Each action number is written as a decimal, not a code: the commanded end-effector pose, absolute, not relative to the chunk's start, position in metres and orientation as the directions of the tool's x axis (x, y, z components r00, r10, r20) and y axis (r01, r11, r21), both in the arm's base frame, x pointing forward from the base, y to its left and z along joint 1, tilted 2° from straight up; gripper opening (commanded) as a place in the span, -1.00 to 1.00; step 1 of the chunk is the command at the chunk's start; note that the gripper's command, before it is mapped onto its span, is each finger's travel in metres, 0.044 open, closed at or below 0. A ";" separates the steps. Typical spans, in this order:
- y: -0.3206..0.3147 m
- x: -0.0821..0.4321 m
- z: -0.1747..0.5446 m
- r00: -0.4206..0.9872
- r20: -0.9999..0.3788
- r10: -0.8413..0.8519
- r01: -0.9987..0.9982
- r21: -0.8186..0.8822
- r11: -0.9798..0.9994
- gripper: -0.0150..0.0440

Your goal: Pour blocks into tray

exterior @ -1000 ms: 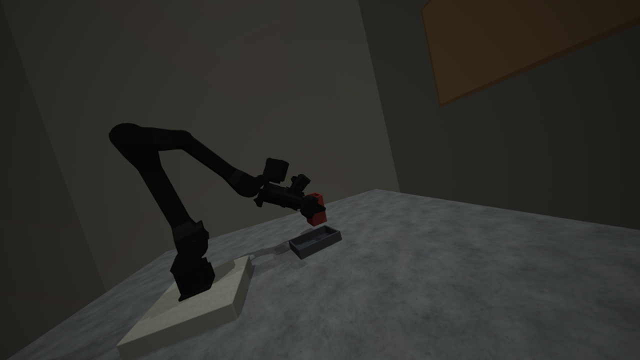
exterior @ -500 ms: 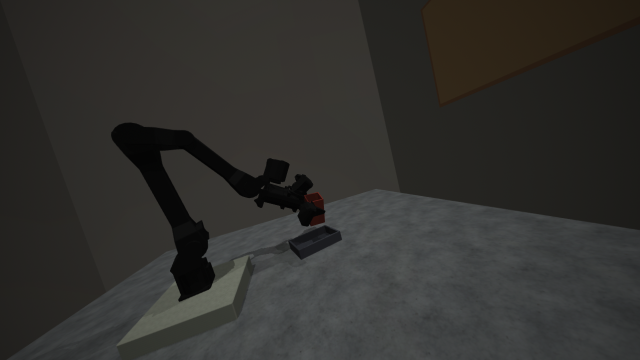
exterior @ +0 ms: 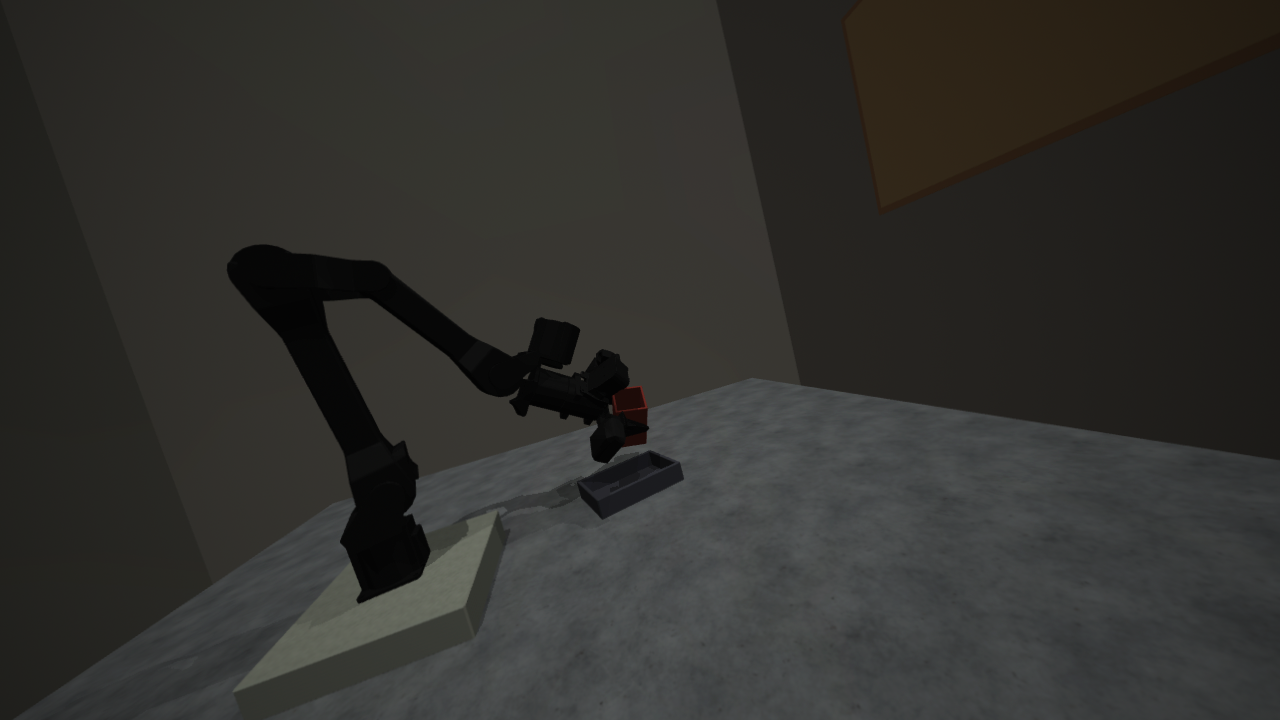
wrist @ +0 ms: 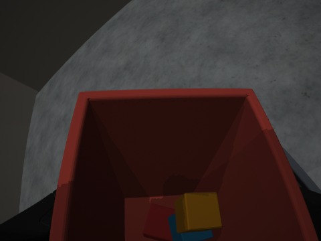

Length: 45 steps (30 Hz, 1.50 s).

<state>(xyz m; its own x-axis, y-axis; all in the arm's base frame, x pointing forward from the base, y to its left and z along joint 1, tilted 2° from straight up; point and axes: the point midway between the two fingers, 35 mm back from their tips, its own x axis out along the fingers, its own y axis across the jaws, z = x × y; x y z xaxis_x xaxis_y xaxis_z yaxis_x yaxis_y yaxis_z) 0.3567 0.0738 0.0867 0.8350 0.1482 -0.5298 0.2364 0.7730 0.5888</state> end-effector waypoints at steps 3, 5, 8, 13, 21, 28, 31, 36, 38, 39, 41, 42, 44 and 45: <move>0.073 0.358 0.087 0.838 -0.527 0.143 0.296 0.659 0.691 -0.49; 0.073 0.358 0.087 0.838 -0.527 0.143 0.316 0.682 0.660 -0.49; 0.074 0.358 0.086 0.838 -0.527 0.143 0.344 0.714 0.610 -0.49; 0.074 0.359 0.086 0.838 -0.527 0.143 0.388 0.760 0.522 -0.49; 0.074 0.359 0.085 0.838 -0.527 0.143 0.449 0.815 0.367 -0.49; 0.074 0.360 0.084 0.838 -0.527 0.143 0.491 0.842 0.223 -0.49; 0.074 0.360 0.083 0.838 -0.527 0.143 0.506 0.848 0.159 -0.49; 0.074 0.361 0.083 0.838 -0.527 0.143 0.525 0.850 0.052 -0.49; 0.074 0.361 0.082 0.838 -0.527 0.143 0.531 0.847 0.009 -0.49; 0.075 0.361 0.082 0.838 -0.527 0.143 0.534 0.846 -0.013 -0.49; 0.075 0.361 0.082 0.838 -0.527 0.143 0.538 0.841 -0.056 -0.49; 0.075 0.361 0.082 0.838 -0.526 0.143 0.540 0.838 -0.078 -0.49; 0.075 0.361 0.082 0.838 -0.526 0.143 0.543 0.831 -0.121 -0.49; 0.075 0.361 0.082 0.838 -0.526 0.143 0.544 0.827 -0.142 -0.49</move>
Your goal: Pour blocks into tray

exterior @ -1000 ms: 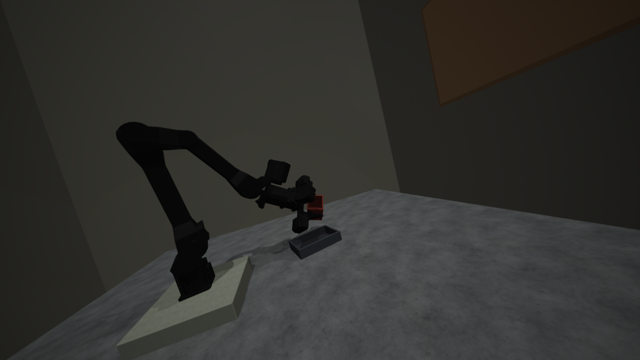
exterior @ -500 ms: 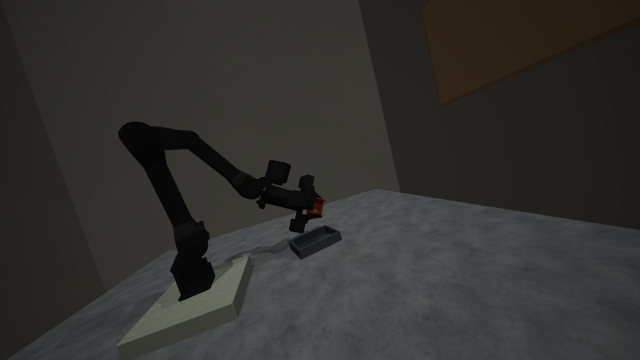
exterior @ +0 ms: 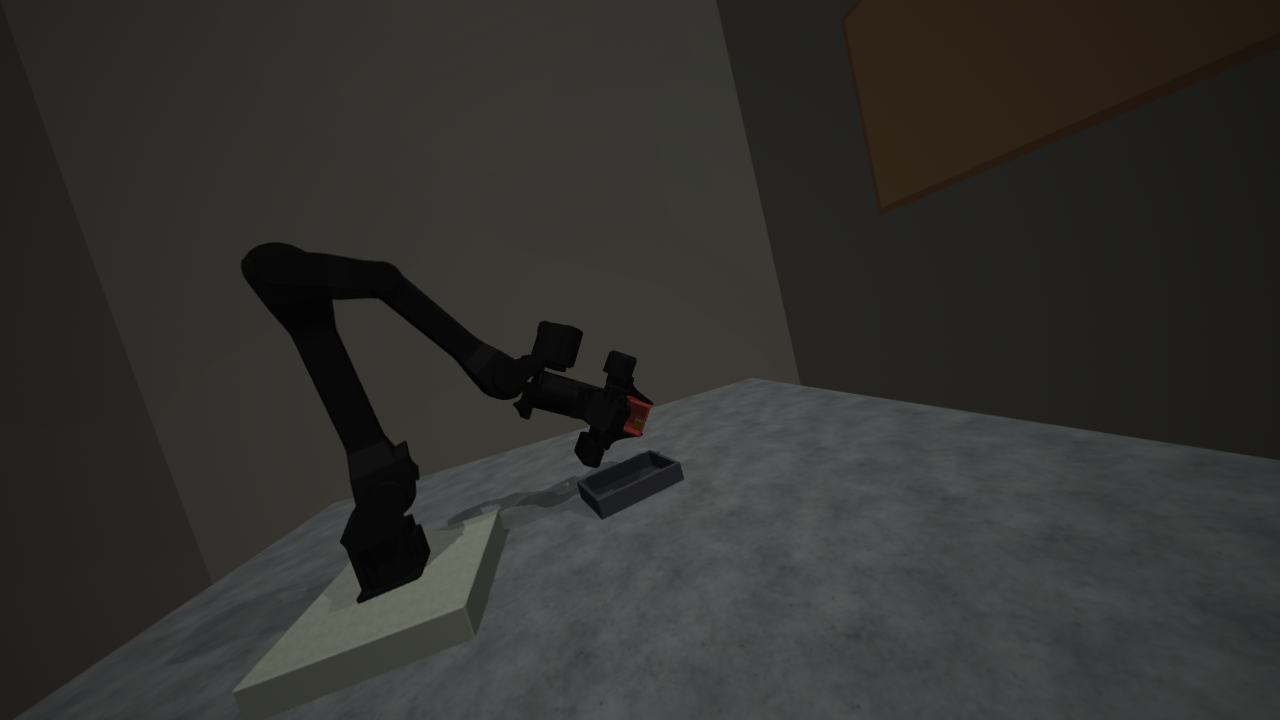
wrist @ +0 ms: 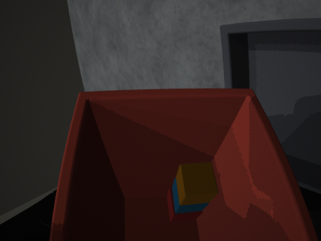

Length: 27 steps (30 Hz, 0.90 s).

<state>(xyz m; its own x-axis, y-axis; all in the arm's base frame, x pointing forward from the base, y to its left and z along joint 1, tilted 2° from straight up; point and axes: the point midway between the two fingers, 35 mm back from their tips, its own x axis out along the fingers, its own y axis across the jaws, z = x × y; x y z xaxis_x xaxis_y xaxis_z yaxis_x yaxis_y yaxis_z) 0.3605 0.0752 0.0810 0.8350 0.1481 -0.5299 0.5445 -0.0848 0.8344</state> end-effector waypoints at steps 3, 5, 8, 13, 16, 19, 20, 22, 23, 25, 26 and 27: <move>0.075 0.362 0.081 0.838 -0.526 0.143 0.546 0.812 -0.206 -0.49; 0.075 0.362 0.081 0.838 -0.526 0.143 0.545 0.801 -0.248 -0.49; 0.075 0.362 0.081 0.838 -0.526 0.143 0.543 0.780 -0.310 -0.49; 0.075 0.363 0.080 0.838 -0.526 0.143 0.534 0.739 -0.411 -0.49; 0.075 0.363 0.080 0.838 -0.526 0.143 0.526 0.709 -0.469 -0.49; 0.075 0.363 0.079 0.838 -0.526 0.143 0.515 0.677 -0.525 -0.49; 0.075 0.363 0.079 0.838 -0.526 0.143 0.511 0.666 -0.543 -0.49; 0.075 0.363 0.079 0.838 -0.526 0.143 0.502 0.642 -0.579 -0.49; 0.075 0.363 0.079 0.838 -0.526 0.143 0.498 0.630 -0.596 -0.49; 0.075 0.364 0.078 0.838 -0.526 0.143 0.487 0.604 -0.630 -0.49; 0.076 0.364 0.078 0.838 -0.526 0.143 0.482 0.591 -0.647 -0.49; 0.076 0.364 0.078 0.838 -0.526 0.143 0.476 0.578 -0.663 -0.49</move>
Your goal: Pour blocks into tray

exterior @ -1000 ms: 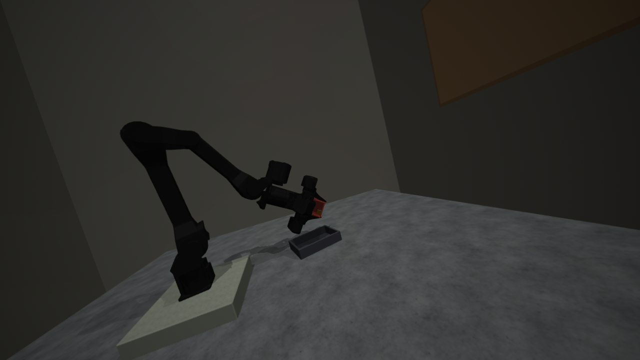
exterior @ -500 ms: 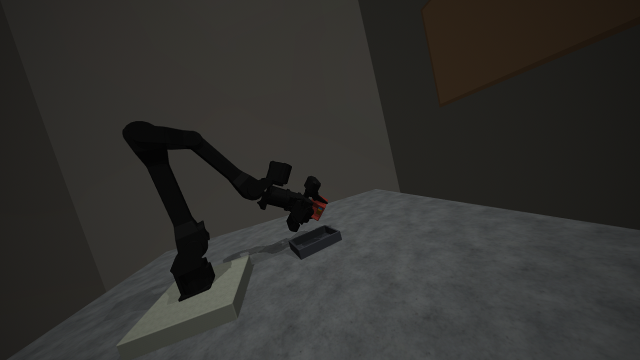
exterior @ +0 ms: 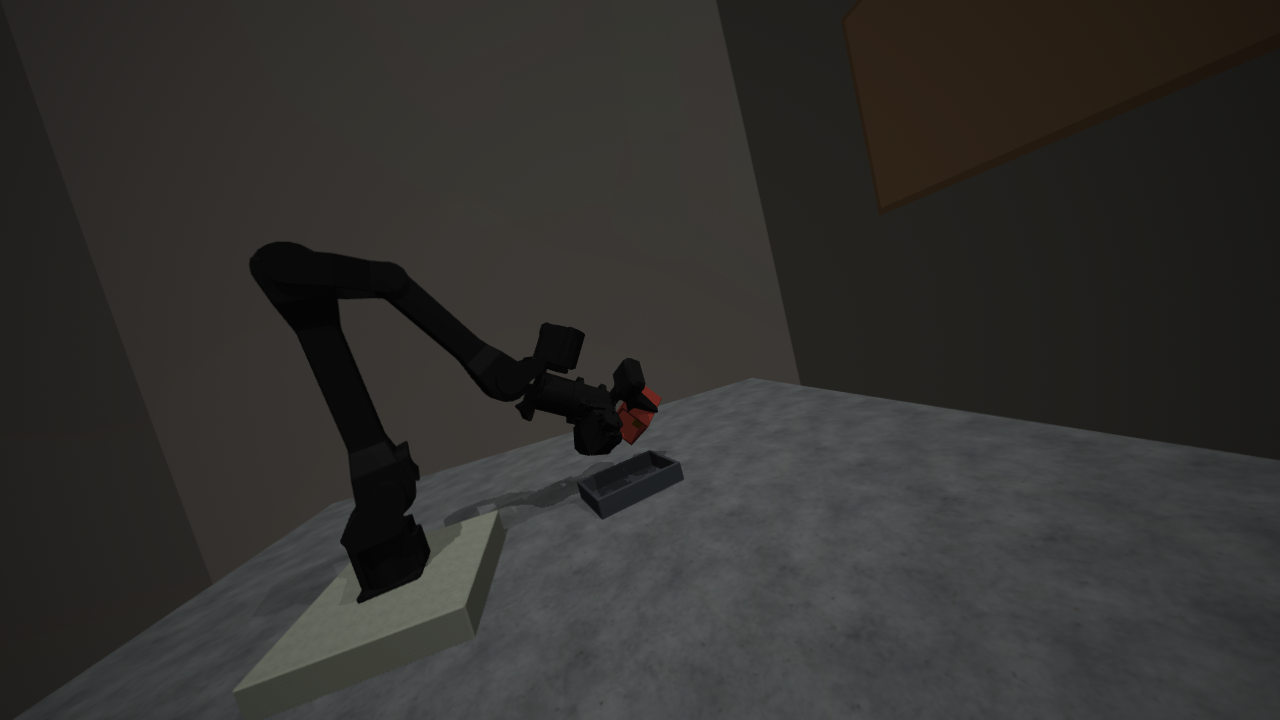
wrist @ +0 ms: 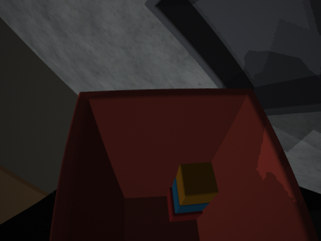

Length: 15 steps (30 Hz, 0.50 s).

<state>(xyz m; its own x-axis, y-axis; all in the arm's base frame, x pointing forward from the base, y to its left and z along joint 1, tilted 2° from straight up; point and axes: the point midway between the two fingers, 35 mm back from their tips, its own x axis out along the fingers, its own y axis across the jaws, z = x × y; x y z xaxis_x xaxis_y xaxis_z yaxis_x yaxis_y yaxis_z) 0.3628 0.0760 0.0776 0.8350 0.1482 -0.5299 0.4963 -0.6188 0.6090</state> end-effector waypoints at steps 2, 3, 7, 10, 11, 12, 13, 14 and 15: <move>0.076 0.364 0.078 0.838 -0.526 0.143 0.464 0.550 -0.695 -0.49; 0.076 0.364 0.078 0.838 -0.526 0.143 0.458 0.535 -0.710 -0.49; 0.076 0.364 0.077 0.838 -0.526 0.143 0.430 0.476 -0.767 -0.49; 0.076 0.365 0.077 0.838 -0.526 0.143 0.407 0.429 -0.807 -0.49; 0.076 0.365 0.077 0.838 -0.526 0.143 0.399 0.412 -0.819 -0.49; 0.076 0.365 0.077 0.838 -0.526 0.143 0.391 0.396 -0.831 -0.49; 0.076 0.365 0.077 0.838 -0.526 0.143 0.382 0.380 -0.842 -0.49; 0.076 0.365 0.076 0.838 -0.526 0.143 0.374 0.363 -0.854 -0.49; 0.076 0.365 0.076 0.838 -0.526 0.143 0.365 0.346 -0.864 -0.49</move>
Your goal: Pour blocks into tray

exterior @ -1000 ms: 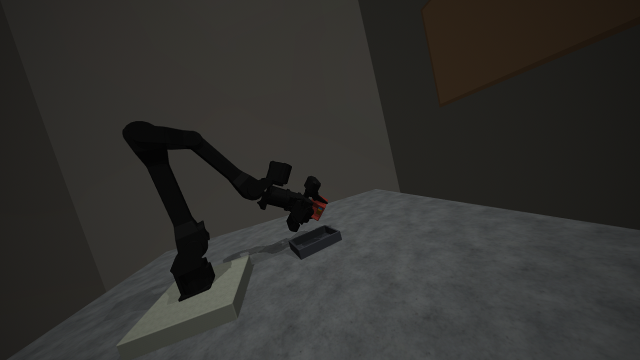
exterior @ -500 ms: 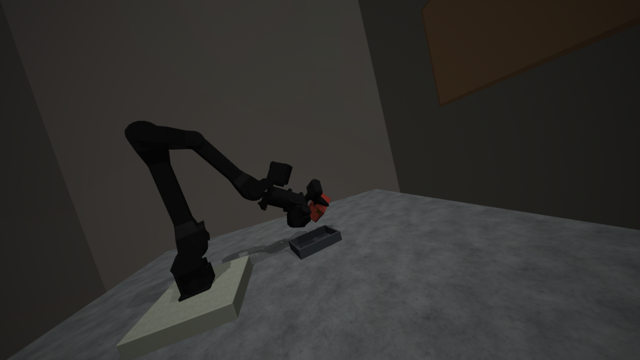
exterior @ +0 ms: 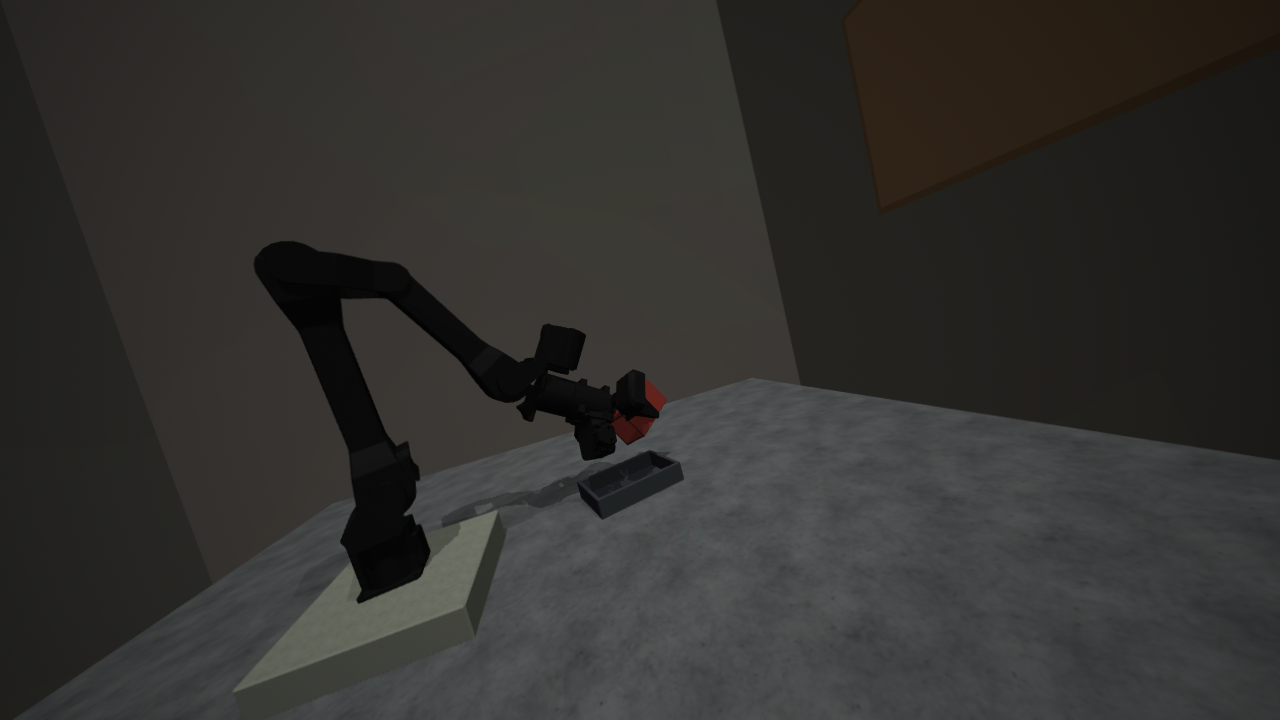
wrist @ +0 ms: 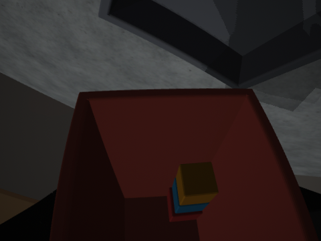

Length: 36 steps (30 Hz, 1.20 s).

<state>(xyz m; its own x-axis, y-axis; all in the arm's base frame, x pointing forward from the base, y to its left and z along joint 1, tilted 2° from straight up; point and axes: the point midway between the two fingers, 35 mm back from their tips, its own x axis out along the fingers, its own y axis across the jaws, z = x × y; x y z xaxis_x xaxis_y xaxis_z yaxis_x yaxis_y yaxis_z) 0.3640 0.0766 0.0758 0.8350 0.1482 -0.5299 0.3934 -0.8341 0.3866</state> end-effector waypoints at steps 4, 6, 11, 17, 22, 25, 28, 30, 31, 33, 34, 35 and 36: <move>0.076 0.365 0.076 0.838 -0.526 0.143 0.328 0.277 -0.903 -0.49; 0.076 0.366 0.076 0.838 -0.526 0.143 0.309 0.241 -0.920 -0.49; 0.077 0.366 0.075 0.838 -0.526 0.143 0.258 0.151 -0.954 -0.49; 0.077 0.366 0.075 0.838 -0.526 0.143 0.242 0.124 -0.962 -0.49; 0.077 0.367 0.074 0.852 -0.503 0.147 0.240 0.125 -0.963 -0.49; 0.077 0.368 0.074 0.863 -0.482 0.150 0.238 0.126 -0.963 -0.49; 0.077 0.369 0.073 0.874 -0.461 0.153 0.236 0.127 -0.963 -0.49; 0.078 0.369 0.073 0.881 -0.447 0.155 0.235 0.128 -0.964 -0.49; 0.078 0.369 0.073 0.884 -0.440 0.156 0.234 0.128 -0.964 -0.49; 0.078 0.369 0.073 0.891 -0.426 0.158 0.232 0.129 -0.964 -0.49; 0.078 0.369 0.073 0.894 -0.419 0.159 0.232 0.129 -0.964 -0.49; 0.078 0.369 0.073 0.897 -0.412 0.160 0.231 0.129 -0.964 -0.49; 0.078 0.369 0.073 0.900 -0.405 0.161 0.230 0.130 -0.964 -0.49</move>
